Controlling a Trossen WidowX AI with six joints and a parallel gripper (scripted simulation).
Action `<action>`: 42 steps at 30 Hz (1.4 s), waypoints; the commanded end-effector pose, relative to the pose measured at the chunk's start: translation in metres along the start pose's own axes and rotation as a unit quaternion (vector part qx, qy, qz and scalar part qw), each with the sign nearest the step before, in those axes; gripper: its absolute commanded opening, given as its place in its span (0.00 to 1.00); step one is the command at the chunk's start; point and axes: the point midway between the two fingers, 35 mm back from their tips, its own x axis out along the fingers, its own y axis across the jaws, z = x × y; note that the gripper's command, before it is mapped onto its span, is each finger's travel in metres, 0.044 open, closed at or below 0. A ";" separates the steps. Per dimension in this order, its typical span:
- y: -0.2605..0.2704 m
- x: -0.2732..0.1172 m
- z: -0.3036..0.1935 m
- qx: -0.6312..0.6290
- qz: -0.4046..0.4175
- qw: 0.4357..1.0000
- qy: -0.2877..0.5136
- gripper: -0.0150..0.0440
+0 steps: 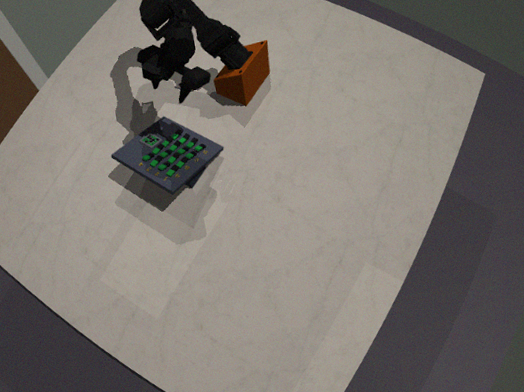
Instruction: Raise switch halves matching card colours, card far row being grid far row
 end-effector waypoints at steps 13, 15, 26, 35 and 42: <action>0.080 0.091 0.044 -0.023 0.015 1.000 0.000 0.35; 0.080 0.091 0.044 -0.023 0.015 1.000 0.000 0.26; 0.081 0.126 0.043 -0.022 0.014 1.000 -0.014 0.25; 0.081 0.136 0.043 -0.022 0.014 1.000 -0.014 0.25; 0.081 0.144 0.043 -0.022 0.014 1.000 -0.014 0.25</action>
